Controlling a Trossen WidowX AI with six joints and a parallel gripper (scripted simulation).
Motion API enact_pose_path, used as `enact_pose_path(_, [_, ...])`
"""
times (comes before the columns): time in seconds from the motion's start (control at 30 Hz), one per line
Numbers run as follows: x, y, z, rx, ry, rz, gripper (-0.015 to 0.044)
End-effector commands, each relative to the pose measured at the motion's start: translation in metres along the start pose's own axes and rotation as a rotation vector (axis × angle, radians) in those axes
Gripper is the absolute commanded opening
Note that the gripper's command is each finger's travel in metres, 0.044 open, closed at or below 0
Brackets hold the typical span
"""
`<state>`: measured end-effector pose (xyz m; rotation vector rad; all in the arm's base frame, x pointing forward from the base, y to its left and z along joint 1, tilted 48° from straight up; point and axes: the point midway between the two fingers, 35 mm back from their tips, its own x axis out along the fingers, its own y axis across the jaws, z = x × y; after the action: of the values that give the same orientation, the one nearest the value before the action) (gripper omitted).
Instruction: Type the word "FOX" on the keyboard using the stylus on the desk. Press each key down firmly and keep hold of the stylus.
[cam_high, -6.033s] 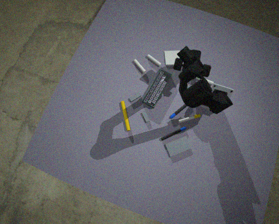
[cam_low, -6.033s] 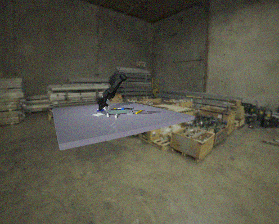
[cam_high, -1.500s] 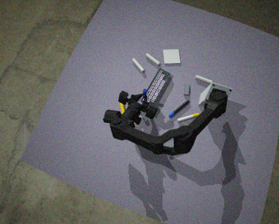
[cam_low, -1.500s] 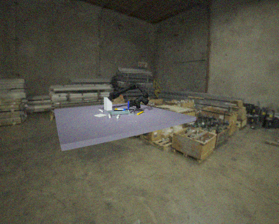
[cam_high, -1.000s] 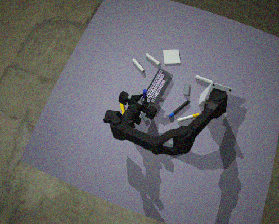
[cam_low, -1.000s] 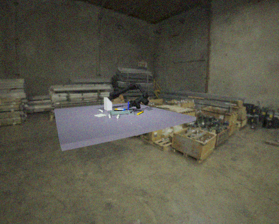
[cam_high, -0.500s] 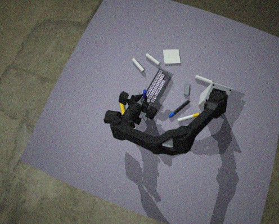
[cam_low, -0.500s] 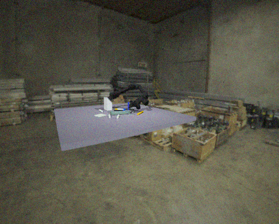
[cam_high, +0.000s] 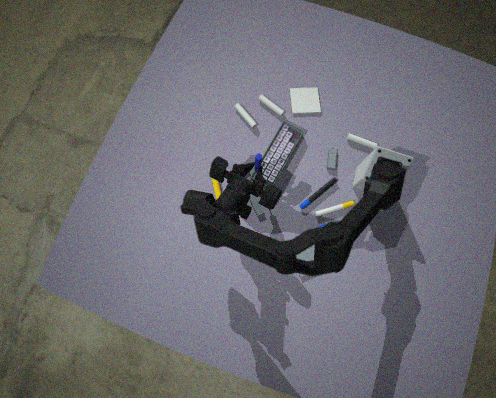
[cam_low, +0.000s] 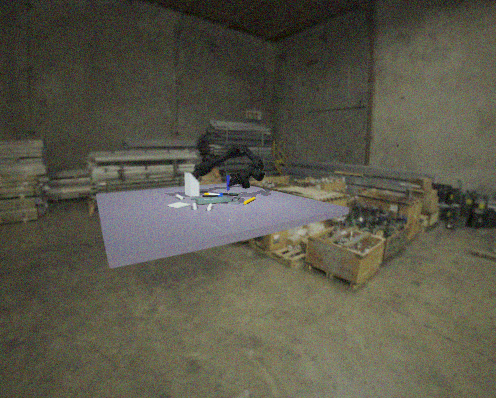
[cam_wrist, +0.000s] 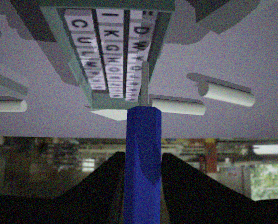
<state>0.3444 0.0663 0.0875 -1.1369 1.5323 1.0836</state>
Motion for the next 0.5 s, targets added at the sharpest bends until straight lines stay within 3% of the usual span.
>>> enact_pose_path(0.0, [0.001, 0.000, 0.001, -0.001, 0.000, 0.000, 0.0078])
enact_pose_path(0.2, [0.001, 0.000, 0.001, -0.001, 0.000, 0.000, 0.0038])
enact_pose_path(0.27, [0.002, 0.000, 0.000, -0.002, 0.001, 0.000, 0.0000])
enact_pose_path(0.47, [0.017, 0.002, -0.010, -0.004, 0.003, 0.001, 0.0000])
